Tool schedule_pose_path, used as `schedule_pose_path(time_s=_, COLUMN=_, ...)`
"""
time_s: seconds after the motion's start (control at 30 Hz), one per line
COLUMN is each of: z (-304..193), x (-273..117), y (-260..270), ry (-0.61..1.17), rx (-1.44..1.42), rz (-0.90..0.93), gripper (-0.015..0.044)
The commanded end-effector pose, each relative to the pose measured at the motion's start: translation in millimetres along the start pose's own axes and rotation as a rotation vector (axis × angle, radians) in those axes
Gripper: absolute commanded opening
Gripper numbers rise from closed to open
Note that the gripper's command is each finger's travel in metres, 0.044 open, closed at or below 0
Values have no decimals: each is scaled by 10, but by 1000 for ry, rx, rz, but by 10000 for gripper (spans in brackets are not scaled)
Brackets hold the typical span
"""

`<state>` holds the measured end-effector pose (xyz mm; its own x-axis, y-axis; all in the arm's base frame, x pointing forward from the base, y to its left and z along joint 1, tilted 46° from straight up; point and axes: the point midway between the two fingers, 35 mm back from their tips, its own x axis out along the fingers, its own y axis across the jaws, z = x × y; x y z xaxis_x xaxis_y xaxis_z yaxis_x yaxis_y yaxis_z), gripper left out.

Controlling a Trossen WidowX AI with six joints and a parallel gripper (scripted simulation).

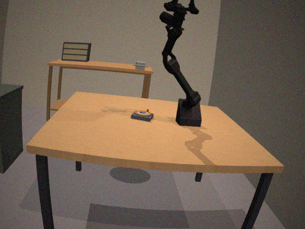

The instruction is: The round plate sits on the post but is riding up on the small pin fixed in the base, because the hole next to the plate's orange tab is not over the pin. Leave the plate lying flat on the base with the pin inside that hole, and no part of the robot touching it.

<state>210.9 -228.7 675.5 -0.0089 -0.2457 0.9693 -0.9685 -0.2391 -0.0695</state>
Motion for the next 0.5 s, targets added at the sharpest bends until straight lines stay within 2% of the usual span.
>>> schedule_pose_path(time_s=0.0, z=-48, x=16, y=45, ry=13, rx=-2, rz=8, gripper=374)
schedule_pose_path(time_s=0.1, z=-621, x=141, y=556, ry=163, rx=-36, rz=99, gripper=295)
schedule_pose_path(time_s=0.3, z=-1184, x=156, y=982, ry=313, rx=-61, rz=168, gripper=138)
schedule_pose_path(time_s=0.47, z=-2200, x=-15, y=1582, ry=573, rx=-171, rz=277, gripper=6)
